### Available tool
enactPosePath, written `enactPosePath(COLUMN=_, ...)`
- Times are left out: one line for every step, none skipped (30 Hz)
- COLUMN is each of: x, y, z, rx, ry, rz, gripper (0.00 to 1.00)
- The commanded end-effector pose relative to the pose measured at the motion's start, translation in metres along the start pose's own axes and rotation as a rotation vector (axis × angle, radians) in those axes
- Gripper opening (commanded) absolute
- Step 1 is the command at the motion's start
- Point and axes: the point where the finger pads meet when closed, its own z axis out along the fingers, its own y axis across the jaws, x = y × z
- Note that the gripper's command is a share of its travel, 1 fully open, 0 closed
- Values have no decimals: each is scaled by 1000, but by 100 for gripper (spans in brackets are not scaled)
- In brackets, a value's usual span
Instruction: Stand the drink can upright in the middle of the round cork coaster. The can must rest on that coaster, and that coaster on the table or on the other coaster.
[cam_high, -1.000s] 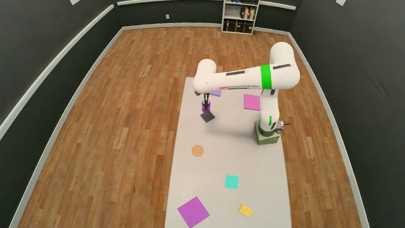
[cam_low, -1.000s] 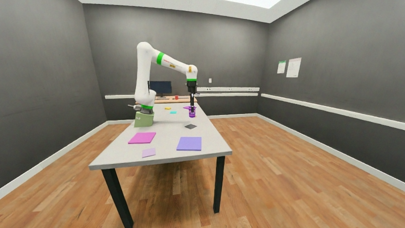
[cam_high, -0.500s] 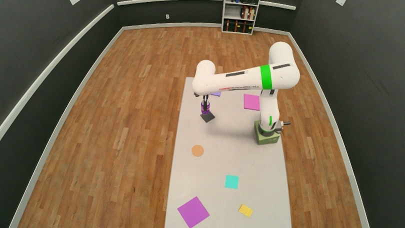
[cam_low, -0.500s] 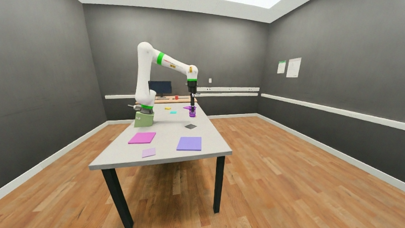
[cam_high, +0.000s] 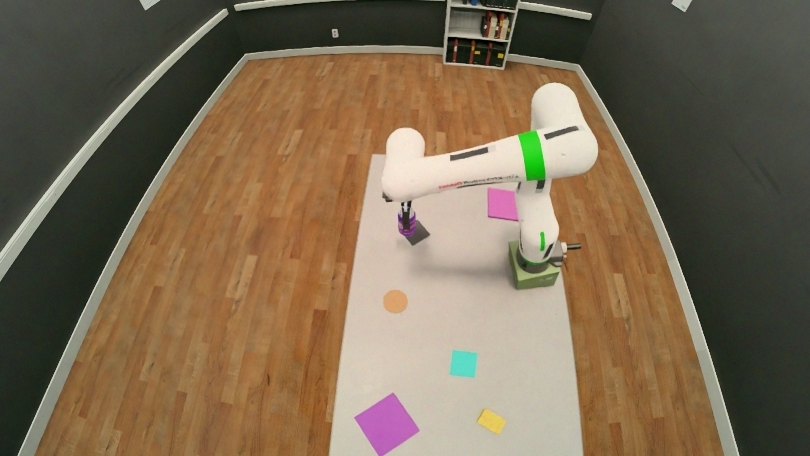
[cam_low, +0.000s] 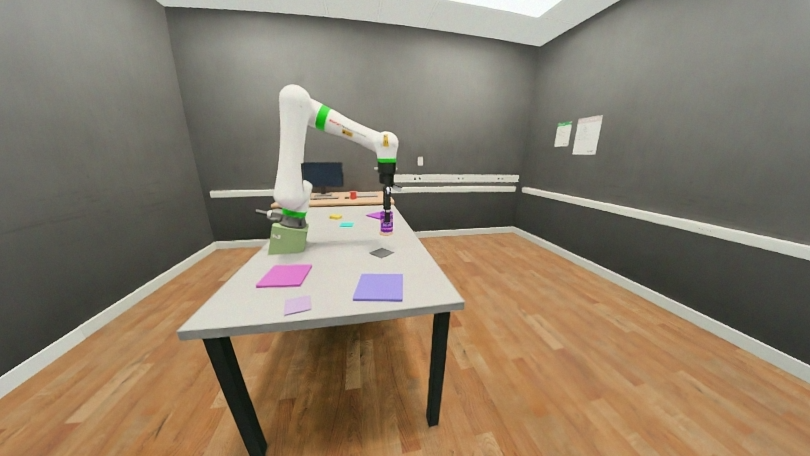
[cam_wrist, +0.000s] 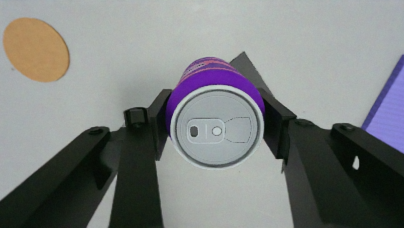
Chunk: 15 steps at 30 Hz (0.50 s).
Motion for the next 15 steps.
enactPosePath(x=7, y=-16, z=0, rx=-2, ry=-2, rz=0, gripper=10)
enactPosePath(x=8, y=-20, z=0, rx=-2, ry=-2, rz=0, gripper=10)
enactPosePath(x=10, y=-25, z=1, rx=-2, ry=-3, rz=0, gripper=10)
enactPosePath(x=11, y=-30, z=1, rx=-2, ry=-4, rz=0, gripper=10)
enactPosePath(x=13, y=-35, z=1, rx=-2, ry=-4, rz=0, gripper=10)
enactPosePath(x=15, y=-41, z=1, rx=-2, ry=-5, rz=0, gripper=10)
enactPosePath(x=16, y=-46, z=2, rx=-3, ry=-6, rz=0, gripper=10)
enactPosePath(x=18, y=-52, z=2, rx=-3, ry=-6, rz=0, gripper=10)
enactPosePath(x=19, y=-57, z=2, rx=-3, ry=-7, rz=0, gripper=10)
enactPosePath(x=21, y=-63, z=2, rx=-3, ry=-7, rz=0, gripper=10)
enactPosePath(x=21, y=-63, z=2, rx=-3, ry=-7, rz=0, gripper=10)
enactPosePath(x=21, y=-63, z=2, rx=-3, ry=-7, rz=0, gripper=10)
enactPosePath(x=22, y=-69, z=2, rx=-3, ry=-8, rz=0, gripper=10)
enactPosePath(x=23, y=-75, z=2, rx=-4, ry=-8, rz=0, gripper=10)
enactPosePath(x=25, y=-80, z=2, rx=-4, ry=-8, rz=0, gripper=10)
